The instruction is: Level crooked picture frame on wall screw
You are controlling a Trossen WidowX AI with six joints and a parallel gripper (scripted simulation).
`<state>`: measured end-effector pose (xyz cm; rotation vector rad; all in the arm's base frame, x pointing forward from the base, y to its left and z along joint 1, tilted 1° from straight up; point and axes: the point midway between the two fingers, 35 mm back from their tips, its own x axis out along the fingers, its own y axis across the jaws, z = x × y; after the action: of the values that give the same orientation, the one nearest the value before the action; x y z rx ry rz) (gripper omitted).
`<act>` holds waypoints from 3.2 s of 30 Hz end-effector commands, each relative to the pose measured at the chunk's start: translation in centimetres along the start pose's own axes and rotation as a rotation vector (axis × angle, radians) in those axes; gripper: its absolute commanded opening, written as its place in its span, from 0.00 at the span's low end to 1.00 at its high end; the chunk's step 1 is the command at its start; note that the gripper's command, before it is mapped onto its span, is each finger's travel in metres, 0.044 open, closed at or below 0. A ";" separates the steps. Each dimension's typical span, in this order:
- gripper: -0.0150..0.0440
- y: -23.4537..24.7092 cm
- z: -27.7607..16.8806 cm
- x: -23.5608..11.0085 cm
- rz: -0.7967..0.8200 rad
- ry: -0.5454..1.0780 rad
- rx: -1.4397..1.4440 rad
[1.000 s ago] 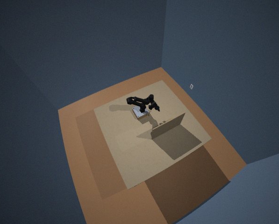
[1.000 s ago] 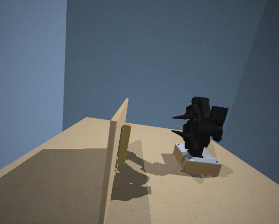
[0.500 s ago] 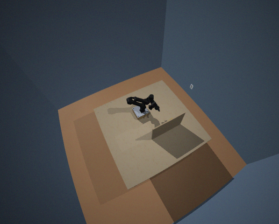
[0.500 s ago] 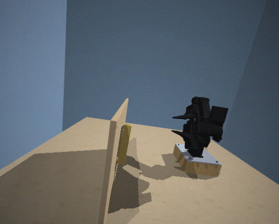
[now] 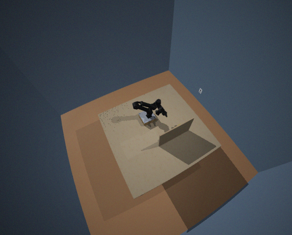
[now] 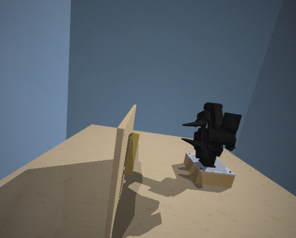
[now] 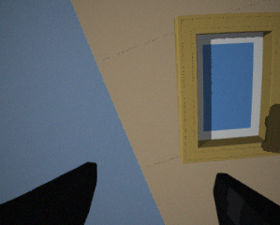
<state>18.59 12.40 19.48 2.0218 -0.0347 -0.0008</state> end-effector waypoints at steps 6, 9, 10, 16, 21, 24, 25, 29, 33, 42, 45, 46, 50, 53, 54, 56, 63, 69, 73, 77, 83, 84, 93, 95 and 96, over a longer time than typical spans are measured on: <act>0.69 -2.5 0.1 4.2 0.003 0.003 -0.104; 0.69 -3.4 0.7 5.9 0.003 0.002 -0.141; 0.69 -3.6 0.9 6.2 0.003 0.002 -0.148; 0.69 -3.6 0.9 6.3 0.003 0.002 -0.150; 0.69 -4.0 0.2 5.9 0.003 0.002 -0.149; 0.69 -4.0 0.2 5.9 0.003 0.002 -0.149; 0.69 -4.0 0.2 5.9 0.003 0.002 -0.149; 0.69 -4.0 0.1 6.4 0.004 0.002 -0.149; 0.69 -3.9 -0.3 9.5 0.007 0.003 -0.149; 0.69 -3.7 0.2 13.9 0.011 0.005 -0.149; 0.69 -3.7 0.2 13.9 0.011 0.005 -0.149; 0.69 -3.7 0.2 13.9 0.011 0.005 -0.149; 0.69 -3.7 0.2 13.9 0.011 0.005 -0.149; 0.69 -3.7 0.2 13.9 0.011 0.005 -0.149; 0.69 -3.7 0.2 13.9 0.011 0.005 -0.149; 0.69 -3.7 0.2 13.9 0.011 0.005 -0.149; 0.69 -3.7 0.1 14.6 0.012 0.005 -0.149; 0.69 -3.7 0.0 15.6 0.013 0.006 -0.149; 0.69 -3.7 0.0 16.2 0.013 0.006 -0.149; 0.69 -3.6 0.0 16.9 0.014 0.006 -0.149; 0.69 -3.6 0.1 17.8 0.015 0.006 -0.149; 0.69 -3.6 0.1 17.9 0.015 0.006 -0.149; 0.69 -3.6 0.1 17.9 0.015 0.006 -0.149; 0.69 -3.6 0.1 17.9 0.015 0.006 -0.149; 0.69 -3.6 0.1 17.9 0.015 0.006 -0.149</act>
<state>36.48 13.30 16.39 1.8681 -0.0476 0.0074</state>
